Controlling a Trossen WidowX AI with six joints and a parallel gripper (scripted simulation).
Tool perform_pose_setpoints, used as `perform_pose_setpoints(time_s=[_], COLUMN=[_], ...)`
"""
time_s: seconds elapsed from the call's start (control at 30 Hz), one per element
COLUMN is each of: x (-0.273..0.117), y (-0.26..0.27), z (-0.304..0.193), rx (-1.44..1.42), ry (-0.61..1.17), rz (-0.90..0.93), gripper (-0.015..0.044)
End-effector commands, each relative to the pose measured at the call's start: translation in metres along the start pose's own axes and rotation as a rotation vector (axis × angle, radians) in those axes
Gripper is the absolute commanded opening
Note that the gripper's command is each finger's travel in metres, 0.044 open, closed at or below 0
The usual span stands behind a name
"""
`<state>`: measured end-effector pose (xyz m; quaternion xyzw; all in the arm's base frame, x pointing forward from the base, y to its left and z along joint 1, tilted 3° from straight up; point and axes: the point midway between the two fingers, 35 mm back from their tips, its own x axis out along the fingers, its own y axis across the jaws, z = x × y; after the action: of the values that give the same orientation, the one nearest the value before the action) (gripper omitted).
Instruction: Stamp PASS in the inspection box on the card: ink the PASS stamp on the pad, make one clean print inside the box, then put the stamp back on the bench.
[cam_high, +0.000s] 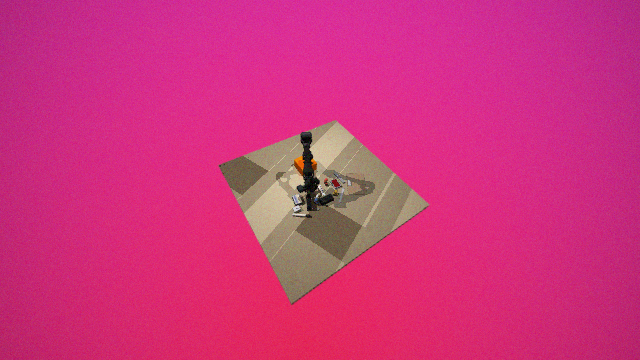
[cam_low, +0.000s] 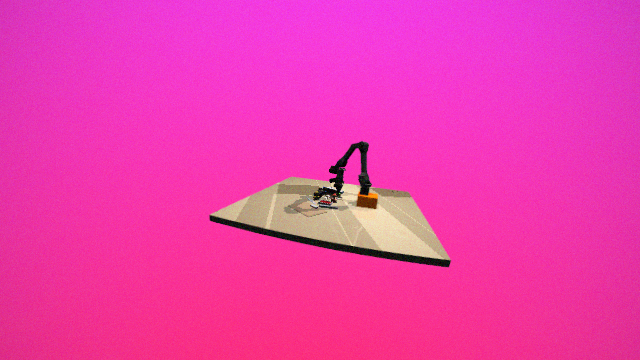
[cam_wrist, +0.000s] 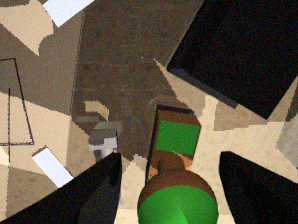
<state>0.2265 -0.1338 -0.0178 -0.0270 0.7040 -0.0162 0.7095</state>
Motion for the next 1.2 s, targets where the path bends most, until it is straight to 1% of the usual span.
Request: perform_pose_setpoints(time_s=[0.0,0.03,0.17,0.47,0.53,1.17], x=[0.003,0.003,0.001,0.001,0.001,-0.008], y=[0.0,0.0,0.0,0.0,0.0,0.0], z=[-0.002,-0.002,0.0,0.0,0.0,0.001], rx=[-0.005,-0.005,0.0,0.0,0.0,0.0], ry=[0.005,0.005,0.0,0.0,0.0,0.0], rz=[-0.003,-0.003,0.0,0.0,0.0,0.001], gripper=[0.0211,0.0211,0.0106,0.0046,0.0,0.0])
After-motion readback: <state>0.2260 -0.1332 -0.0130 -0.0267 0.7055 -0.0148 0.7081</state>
